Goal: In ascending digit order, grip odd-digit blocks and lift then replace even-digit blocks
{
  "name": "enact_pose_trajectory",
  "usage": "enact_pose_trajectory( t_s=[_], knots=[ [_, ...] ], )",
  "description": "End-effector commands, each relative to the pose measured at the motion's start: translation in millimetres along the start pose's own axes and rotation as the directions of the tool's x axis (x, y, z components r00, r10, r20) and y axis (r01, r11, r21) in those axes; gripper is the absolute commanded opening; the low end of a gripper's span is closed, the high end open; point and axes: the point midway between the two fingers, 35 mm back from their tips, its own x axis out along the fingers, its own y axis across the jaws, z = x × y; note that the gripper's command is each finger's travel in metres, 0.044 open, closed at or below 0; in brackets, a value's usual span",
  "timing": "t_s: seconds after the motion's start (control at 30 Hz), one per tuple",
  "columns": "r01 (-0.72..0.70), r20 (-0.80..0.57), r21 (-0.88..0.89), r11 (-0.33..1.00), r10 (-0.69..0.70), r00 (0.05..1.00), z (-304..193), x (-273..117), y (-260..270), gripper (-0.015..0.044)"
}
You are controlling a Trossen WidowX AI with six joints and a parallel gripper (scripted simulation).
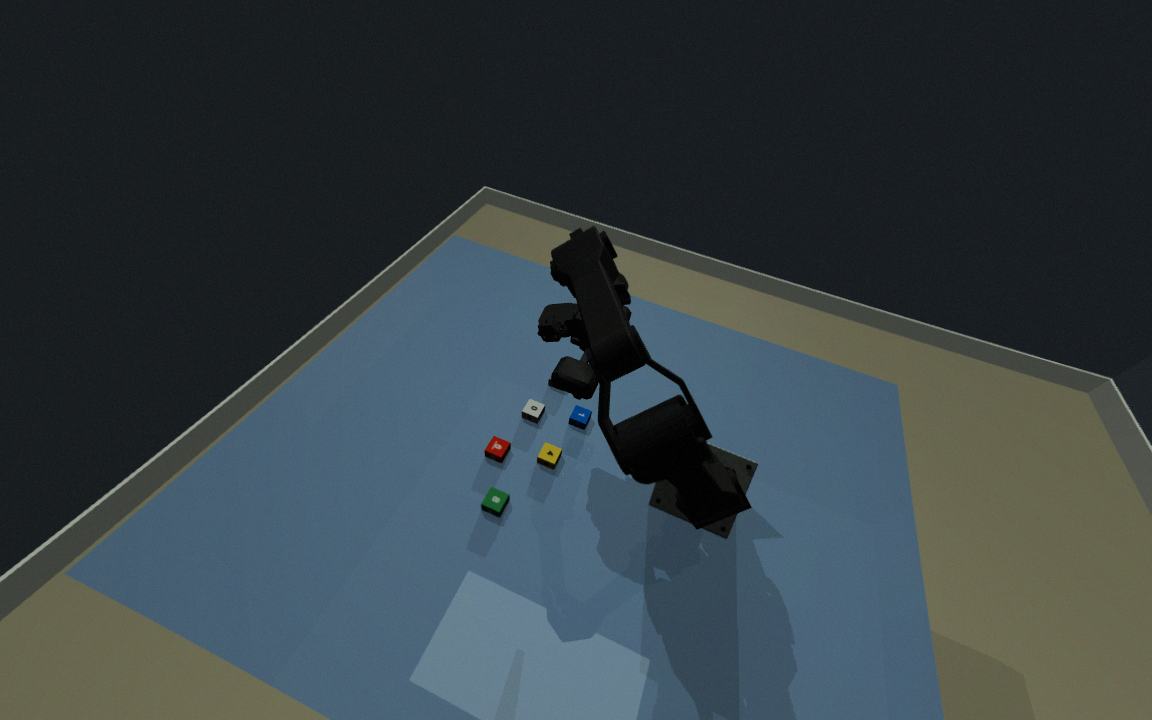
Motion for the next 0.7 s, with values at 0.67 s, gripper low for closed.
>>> enact_pose_trajectory(
  t_s=[0.67],
  knots=[
    [0.0,-0.003,-0.008,1.0,0.0,1.0,77,1,13,0.04]
  ],
)
